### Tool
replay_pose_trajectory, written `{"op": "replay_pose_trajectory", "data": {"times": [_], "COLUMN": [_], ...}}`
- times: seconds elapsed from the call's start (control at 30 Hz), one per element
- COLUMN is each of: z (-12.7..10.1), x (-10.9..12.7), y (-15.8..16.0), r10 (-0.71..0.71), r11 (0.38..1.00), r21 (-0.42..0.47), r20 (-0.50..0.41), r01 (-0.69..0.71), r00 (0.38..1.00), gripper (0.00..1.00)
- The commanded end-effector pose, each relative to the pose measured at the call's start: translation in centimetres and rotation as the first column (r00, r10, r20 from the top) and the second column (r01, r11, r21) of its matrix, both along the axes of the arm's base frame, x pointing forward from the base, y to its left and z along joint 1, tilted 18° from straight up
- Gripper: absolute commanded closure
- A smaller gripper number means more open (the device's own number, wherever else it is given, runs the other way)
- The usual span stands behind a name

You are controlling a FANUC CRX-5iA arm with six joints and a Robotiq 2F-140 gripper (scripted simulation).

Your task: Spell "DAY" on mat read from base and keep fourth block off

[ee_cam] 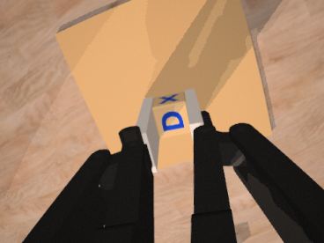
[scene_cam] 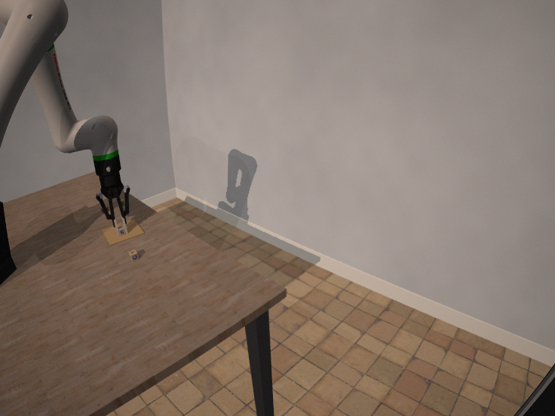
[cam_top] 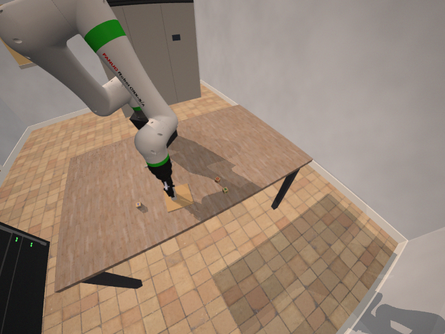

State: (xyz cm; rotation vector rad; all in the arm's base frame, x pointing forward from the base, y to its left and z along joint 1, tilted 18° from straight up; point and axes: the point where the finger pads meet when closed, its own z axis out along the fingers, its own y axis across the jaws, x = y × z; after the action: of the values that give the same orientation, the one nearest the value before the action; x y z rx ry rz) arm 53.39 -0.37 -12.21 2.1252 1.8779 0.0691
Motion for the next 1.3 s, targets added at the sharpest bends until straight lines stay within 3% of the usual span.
{"op": "replay_pose_trajectory", "data": {"times": [0.0,0.6,0.8,1.1,1.27], "z": [0.0,0.5,2.3,8.5,9.5], "x": [0.0,-0.1,-0.5,-2.1,-2.3], "y": [0.0,0.1,0.5,1.7,1.9], "r10": [0.000,0.000,0.000,0.000,0.000], "r11": [1.000,1.000,1.000,1.000,1.000], "r21": [0.000,0.000,0.000,0.000,0.000], "r20": [0.000,0.000,0.000,0.000,0.000], "r01": [0.000,0.000,0.000,0.000,0.000], "r00": [1.000,1.000,1.000,1.000,1.000], "gripper": [0.87,0.87,0.87,0.87,0.87]}}
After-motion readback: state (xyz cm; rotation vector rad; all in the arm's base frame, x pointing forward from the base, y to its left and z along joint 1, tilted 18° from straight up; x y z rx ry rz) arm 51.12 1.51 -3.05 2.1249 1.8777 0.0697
